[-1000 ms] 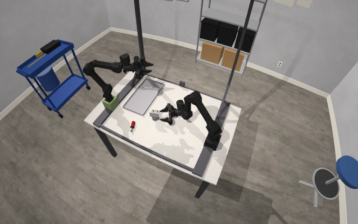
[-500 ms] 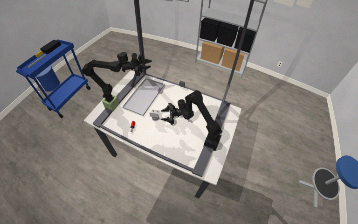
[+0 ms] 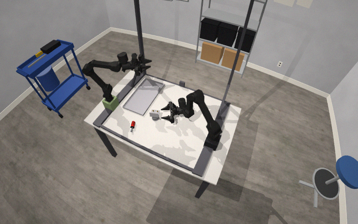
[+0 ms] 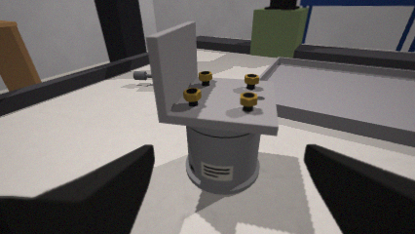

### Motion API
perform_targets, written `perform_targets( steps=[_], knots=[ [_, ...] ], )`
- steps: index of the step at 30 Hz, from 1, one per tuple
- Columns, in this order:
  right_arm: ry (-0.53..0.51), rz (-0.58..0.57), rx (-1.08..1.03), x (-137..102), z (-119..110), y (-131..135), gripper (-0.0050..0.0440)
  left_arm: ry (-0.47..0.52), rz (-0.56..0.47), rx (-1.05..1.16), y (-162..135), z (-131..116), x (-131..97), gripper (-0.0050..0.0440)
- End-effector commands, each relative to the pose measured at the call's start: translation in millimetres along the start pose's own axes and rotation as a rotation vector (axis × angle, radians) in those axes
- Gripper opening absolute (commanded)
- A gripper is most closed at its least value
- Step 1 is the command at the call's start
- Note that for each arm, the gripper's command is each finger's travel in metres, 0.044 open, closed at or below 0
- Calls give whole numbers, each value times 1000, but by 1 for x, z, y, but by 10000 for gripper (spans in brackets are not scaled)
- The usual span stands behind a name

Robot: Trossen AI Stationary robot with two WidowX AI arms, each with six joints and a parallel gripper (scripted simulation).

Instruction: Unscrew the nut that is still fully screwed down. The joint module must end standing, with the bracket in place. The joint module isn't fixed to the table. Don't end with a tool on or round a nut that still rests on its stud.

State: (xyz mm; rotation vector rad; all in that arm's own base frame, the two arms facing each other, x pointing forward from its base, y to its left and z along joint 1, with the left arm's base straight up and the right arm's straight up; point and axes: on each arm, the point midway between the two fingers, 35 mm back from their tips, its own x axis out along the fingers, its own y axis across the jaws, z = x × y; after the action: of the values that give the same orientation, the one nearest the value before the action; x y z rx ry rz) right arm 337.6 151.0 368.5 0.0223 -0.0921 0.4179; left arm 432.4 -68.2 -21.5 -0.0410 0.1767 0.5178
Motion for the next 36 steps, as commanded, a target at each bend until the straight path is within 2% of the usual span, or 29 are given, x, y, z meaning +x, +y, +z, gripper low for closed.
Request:
perform_targets(
  steps=[1, 4, 9, 21, 26, 36],
  knots=[
    [-29, 1, -3, -2, 12, 0, 300, -24, -7, -33, -7, 32, -3, 400],
    [-29, 1, -3, -2, 12, 0, 300, -24, -7, -33, -8, 41, -4, 400],
    [-29, 1, -3, -2, 12, 0, 300, -25, -7, -34, -8, 41, -4, 400],
    [-29, 1, -3, -2, 12, 0, 300, -24, -6, -35, -6, 80, -13, 400],
    [-29, 1, -3, -2, 12, 0, 300, -26, -7, -37, -7, 81, -13, 400],
    [-29, 1, -3, -2, 12, 0, 300, -24, -6, -35, -1, 110, -23, 400]
  ],
)
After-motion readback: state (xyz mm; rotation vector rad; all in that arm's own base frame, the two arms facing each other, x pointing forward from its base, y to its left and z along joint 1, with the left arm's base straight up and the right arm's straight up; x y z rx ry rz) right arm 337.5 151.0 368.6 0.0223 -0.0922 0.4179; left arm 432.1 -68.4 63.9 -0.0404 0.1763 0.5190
